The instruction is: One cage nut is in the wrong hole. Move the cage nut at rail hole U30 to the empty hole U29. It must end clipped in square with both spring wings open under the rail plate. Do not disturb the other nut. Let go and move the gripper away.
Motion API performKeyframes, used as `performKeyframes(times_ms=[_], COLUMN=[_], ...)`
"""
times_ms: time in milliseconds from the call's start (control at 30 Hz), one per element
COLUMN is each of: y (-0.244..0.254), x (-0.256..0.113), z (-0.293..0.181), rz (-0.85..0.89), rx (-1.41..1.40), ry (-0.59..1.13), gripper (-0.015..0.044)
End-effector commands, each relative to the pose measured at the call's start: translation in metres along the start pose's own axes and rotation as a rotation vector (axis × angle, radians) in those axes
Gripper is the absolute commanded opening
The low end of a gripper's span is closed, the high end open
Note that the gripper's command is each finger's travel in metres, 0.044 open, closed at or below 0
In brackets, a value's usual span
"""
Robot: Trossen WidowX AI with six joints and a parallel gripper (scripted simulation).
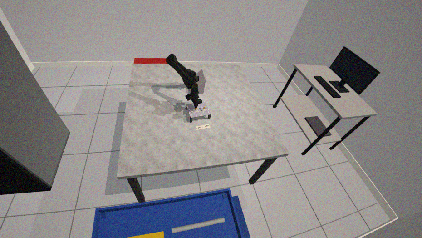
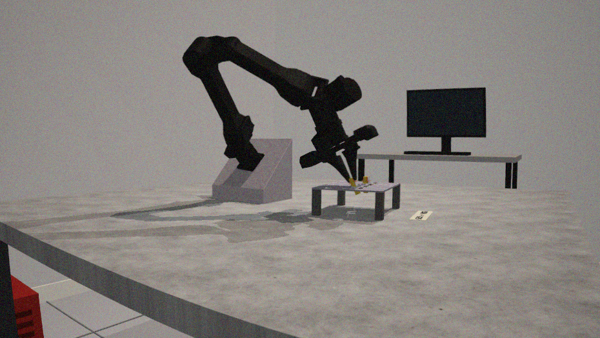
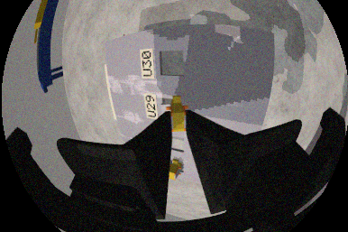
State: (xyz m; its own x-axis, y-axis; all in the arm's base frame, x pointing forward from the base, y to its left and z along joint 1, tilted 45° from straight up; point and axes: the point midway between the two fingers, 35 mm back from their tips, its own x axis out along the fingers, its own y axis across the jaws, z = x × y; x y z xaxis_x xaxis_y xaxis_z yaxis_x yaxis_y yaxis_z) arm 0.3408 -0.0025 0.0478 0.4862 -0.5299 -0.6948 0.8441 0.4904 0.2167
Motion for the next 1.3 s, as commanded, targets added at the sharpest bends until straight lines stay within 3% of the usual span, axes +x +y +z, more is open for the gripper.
performKeyframes(times_ms=[0,1267], y=[0.0002,0.0035], x=[0.0000,0.0005], z=[0.0007,0.0011], rz=[-0.007,-0.067], rx=[0.005,0.007], ry=[-0.004,-0.003], gripper=[0.0027,0.0027])
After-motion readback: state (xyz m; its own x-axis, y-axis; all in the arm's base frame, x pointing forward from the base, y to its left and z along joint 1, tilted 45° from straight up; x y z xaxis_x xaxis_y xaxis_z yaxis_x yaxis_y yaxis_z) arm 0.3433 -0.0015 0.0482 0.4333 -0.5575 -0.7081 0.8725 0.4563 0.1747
